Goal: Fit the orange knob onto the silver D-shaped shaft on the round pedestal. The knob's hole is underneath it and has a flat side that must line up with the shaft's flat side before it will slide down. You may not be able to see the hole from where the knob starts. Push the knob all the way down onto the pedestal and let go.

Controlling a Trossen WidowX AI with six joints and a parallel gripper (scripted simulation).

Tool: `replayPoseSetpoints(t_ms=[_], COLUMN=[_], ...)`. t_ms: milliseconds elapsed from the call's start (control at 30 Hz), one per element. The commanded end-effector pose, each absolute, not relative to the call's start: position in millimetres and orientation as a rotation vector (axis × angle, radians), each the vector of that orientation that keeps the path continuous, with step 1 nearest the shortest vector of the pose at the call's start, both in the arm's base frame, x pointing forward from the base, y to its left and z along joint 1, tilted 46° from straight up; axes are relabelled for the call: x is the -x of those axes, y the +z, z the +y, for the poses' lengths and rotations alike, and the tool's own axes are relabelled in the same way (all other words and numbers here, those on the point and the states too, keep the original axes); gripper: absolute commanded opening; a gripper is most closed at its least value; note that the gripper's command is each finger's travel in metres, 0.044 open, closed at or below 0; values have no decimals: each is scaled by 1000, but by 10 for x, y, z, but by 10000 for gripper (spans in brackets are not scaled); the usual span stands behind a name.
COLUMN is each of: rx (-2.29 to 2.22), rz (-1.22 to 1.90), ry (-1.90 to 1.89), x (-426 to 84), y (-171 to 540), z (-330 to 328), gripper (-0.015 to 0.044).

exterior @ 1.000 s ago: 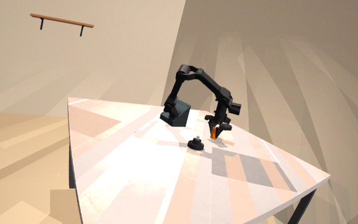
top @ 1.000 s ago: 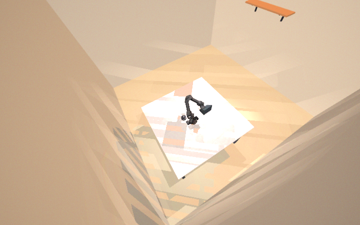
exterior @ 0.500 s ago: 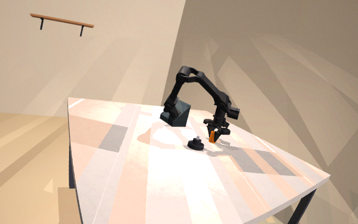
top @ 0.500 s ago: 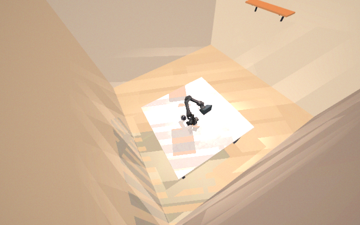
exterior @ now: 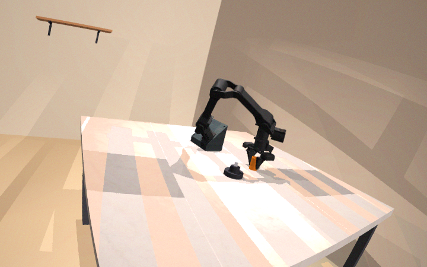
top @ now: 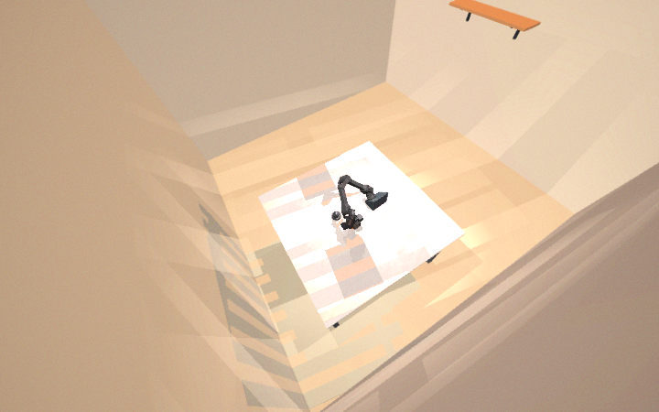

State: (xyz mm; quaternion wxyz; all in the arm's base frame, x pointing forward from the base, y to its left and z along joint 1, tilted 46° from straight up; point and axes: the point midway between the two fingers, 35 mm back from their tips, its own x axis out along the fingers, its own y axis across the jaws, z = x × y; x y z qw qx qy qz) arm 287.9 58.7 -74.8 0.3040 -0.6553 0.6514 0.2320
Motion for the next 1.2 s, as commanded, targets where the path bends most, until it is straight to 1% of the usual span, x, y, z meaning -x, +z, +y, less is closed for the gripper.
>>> replayPoseSetpoints(t_ms=[0, 67, 133, 300, 333, 600, 1167], rx=[1735, 1735, 1736, 1742, 1743, 1743, 1743], rz=[1726, 1726, 1725, 1720, 1720, 1720, 1719], ry=[614, 614, 616, 619, 619, 619, 619], x=[-2878, -2878, -2885, -2841, -2836, -2837, -2867], y=[-748, -748, -683, -203, -183, -194, -428], z=[588, 588, 666, 1156, 1174, 1168, 940], gripper=[240, 240, 292, 424, 440, 440, 440])
